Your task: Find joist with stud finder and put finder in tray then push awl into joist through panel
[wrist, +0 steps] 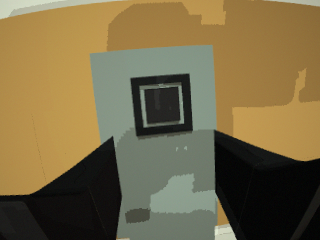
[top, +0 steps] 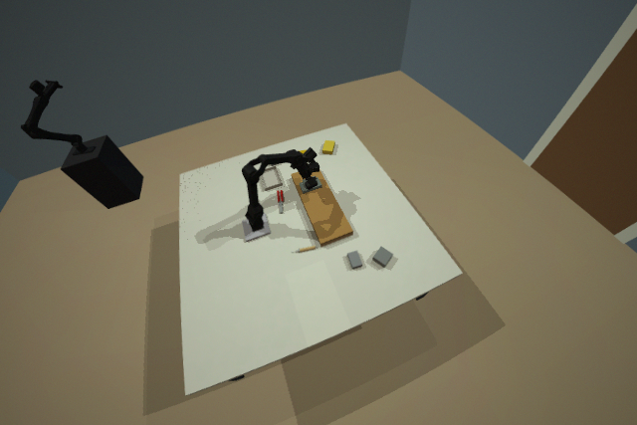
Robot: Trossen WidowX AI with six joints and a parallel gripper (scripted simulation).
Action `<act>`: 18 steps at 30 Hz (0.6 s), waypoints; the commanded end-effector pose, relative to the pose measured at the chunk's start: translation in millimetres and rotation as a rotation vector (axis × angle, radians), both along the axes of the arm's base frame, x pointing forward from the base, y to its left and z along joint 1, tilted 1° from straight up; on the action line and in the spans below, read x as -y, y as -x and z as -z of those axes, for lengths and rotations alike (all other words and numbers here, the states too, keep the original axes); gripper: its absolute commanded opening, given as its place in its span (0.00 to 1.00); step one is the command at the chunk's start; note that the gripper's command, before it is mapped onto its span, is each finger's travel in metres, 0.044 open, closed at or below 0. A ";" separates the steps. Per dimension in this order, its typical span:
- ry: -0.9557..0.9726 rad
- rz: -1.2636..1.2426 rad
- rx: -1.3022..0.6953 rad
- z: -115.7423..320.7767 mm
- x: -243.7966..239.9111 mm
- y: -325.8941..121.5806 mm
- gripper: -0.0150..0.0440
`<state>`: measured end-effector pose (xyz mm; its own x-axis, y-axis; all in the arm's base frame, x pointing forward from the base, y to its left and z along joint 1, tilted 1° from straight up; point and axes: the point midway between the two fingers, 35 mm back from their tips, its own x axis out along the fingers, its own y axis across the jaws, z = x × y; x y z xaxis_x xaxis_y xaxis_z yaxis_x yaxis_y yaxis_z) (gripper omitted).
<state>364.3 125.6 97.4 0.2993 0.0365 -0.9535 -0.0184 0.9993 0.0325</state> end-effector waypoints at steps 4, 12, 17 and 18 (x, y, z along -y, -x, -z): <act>0.002 -0.004 -0.002 2.0 28.7 0.2 0.25; 0.005 -0.004 -0.002 3.1 60.6 -0.5 0.25; 0.006 -0.004 -0.002 3.6 80.5 -0.9 0.25; 0.007 -0.004 -0.002 3.8 84.5 -0.9 0.25</act>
